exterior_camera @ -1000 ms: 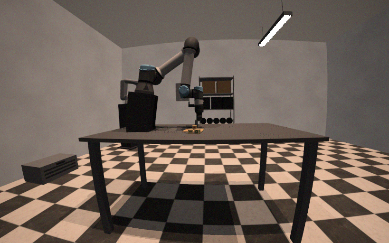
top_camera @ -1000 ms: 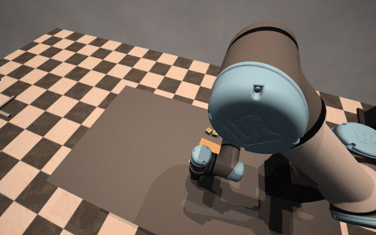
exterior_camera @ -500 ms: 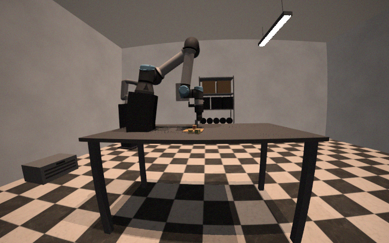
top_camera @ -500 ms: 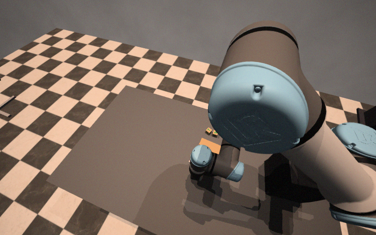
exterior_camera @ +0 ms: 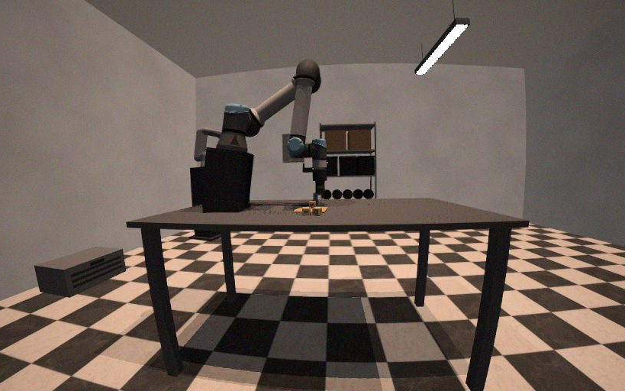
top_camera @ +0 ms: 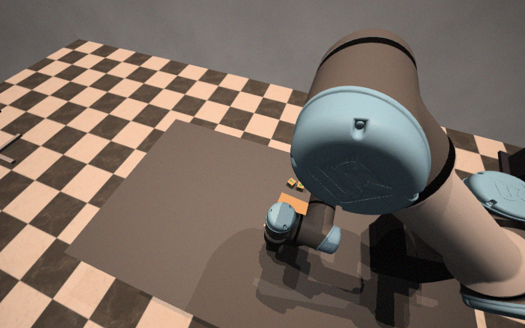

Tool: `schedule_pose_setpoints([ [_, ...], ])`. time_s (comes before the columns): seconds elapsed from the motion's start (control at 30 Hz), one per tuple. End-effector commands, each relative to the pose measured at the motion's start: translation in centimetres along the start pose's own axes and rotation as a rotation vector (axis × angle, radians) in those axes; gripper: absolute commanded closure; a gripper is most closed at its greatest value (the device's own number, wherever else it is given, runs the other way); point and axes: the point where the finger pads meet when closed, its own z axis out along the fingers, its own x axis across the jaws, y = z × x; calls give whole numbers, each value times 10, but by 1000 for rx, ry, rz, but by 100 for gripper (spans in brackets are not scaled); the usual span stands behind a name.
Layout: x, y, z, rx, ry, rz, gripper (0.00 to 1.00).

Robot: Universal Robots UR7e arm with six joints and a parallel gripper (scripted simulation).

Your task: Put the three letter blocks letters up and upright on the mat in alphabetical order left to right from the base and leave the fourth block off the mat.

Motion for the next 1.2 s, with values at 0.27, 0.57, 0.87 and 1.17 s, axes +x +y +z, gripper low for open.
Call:
schedule_pose_setpoints([
  [0.27,0,-1,-20,0,-1,-1,43],
  [0.57,0,-1,-59,0,-1,0,43],
  [0.87,0,-1,-86,0,-1,0,43],
  [1.17,0,-1,-100,0,-1,0,43],
])
